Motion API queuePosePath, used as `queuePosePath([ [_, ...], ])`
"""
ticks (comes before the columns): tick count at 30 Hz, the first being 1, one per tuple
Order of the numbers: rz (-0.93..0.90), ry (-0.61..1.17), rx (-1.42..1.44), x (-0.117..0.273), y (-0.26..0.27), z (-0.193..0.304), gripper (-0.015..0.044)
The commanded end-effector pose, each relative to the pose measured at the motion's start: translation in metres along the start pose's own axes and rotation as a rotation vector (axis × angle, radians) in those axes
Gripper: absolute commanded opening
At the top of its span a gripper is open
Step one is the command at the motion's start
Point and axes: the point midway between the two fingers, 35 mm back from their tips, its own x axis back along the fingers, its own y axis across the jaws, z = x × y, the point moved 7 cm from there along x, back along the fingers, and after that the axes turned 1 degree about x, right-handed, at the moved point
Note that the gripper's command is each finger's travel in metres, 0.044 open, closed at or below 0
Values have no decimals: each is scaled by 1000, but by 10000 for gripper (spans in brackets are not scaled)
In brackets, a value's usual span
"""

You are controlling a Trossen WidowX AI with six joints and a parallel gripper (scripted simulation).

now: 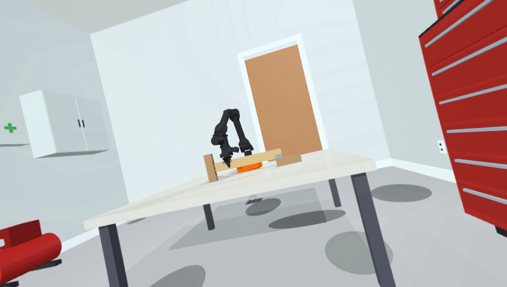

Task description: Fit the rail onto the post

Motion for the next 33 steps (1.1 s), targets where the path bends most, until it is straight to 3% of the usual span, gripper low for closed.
queuePosePath([
  [1, 6, 3, 2, 2, -1, 2, 0],
  [17, 6, 3, 2, 2, -1, 7, 0],
  [33, 0, 0, 0, 0, 0, 5, 420],
])
